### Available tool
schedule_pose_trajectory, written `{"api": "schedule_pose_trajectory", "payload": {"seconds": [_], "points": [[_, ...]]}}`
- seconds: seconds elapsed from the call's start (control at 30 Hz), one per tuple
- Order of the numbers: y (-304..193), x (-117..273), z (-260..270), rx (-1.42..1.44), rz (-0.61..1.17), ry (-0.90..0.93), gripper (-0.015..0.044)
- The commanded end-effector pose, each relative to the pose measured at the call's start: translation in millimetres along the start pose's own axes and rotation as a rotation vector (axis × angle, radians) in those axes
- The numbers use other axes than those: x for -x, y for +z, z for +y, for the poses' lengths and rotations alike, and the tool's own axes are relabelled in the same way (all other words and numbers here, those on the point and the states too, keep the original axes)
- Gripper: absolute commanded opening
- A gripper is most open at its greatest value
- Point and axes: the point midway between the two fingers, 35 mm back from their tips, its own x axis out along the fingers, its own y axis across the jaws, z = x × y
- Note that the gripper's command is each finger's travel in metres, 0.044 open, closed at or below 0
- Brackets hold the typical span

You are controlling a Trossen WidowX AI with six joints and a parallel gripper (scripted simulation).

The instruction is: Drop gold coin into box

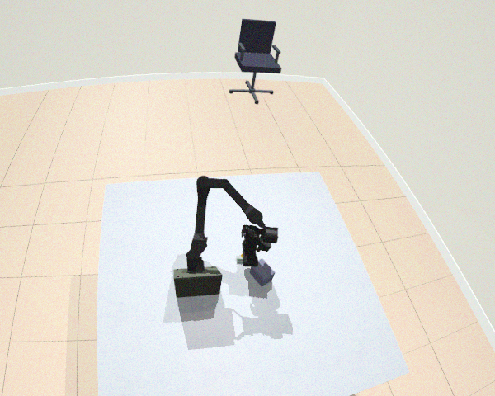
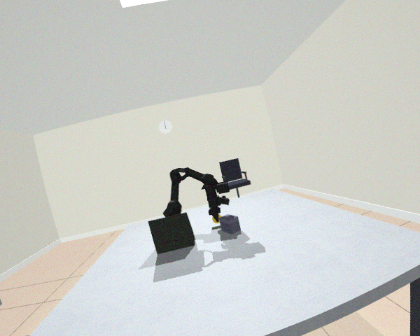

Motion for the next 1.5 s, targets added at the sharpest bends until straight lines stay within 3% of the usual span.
{"api": "schedule_pose_trajectory", "payload": {"seconds": [0.0, 0.87, 1.47], "points": [[1, 10, 0, 0.006, -0.002, -0.005, 0.0000], [-3, 69, 1, 0.001, 0.002, 0.003, 0.0000], [-2, 69, -1, -0.586, 0.003, 0.002, 0.0000]]}}
